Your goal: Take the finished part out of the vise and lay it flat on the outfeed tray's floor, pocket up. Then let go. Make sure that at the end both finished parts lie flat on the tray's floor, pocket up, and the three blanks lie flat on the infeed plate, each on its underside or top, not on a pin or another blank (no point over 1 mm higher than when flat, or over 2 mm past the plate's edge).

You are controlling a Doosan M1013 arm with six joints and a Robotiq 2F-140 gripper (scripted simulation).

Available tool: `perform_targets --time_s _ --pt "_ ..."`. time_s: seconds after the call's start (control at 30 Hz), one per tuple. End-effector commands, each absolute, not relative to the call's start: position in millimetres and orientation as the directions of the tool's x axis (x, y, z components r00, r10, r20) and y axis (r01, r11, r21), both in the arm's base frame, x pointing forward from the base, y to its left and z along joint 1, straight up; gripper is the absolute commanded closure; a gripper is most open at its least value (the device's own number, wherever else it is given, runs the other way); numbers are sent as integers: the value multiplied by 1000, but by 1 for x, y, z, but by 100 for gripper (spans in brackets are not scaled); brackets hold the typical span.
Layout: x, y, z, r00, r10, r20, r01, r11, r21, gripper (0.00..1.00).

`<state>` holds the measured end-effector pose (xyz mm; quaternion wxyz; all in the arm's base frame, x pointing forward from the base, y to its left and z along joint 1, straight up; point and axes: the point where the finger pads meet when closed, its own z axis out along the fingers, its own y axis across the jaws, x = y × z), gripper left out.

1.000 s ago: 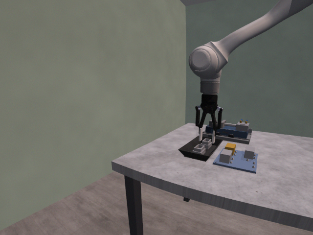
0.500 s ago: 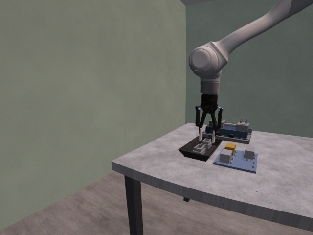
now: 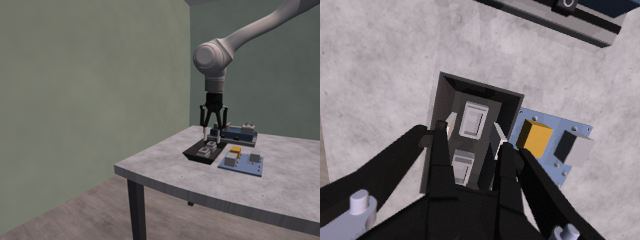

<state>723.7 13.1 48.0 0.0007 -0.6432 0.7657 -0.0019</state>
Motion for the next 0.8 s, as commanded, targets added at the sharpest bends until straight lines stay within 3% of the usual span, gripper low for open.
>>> perform_targets --time_s 0.0,0.77 --pt "724 13 56 -173 -985 1 -985 173 -4 60" --pt "723 13 166 -173 -985 1 -985 173 -4 60"
